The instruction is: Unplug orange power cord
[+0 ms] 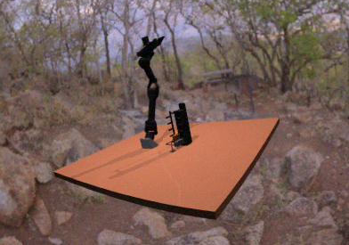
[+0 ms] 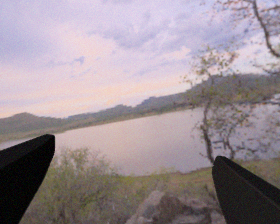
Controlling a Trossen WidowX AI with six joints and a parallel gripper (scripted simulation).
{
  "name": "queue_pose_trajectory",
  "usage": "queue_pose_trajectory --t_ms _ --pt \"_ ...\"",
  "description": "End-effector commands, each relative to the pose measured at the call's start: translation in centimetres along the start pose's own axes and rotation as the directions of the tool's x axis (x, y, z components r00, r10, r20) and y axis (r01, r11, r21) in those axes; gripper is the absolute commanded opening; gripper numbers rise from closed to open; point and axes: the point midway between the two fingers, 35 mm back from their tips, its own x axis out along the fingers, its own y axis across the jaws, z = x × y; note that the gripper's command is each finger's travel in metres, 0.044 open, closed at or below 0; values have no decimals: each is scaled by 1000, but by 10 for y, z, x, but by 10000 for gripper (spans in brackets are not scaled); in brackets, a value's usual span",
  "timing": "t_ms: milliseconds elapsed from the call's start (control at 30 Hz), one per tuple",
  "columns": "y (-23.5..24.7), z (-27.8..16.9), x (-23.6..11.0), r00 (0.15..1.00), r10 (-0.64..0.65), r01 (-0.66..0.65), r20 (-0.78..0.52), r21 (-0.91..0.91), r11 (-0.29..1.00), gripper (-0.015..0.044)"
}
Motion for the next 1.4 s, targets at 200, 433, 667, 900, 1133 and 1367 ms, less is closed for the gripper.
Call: queue_pose_trajectory --t_ms 200,433,667,900,1133,1367 --pt "-77 -7 19 991 -133 125 28 186 975 216" --pt "-178 -48 31 940 -341 322 -19 381 867 160" --pt "-270 -120 24 822 -546 546 -163 500 672 160" --pt "-336 -210 -5 633 -683 749 -365 511 421 160" --pt "-373 -310 -55 365 -719 907 -591 400 131 160" --pt "-373 -406 -126 29 -620 975 -784 159 -156 160"
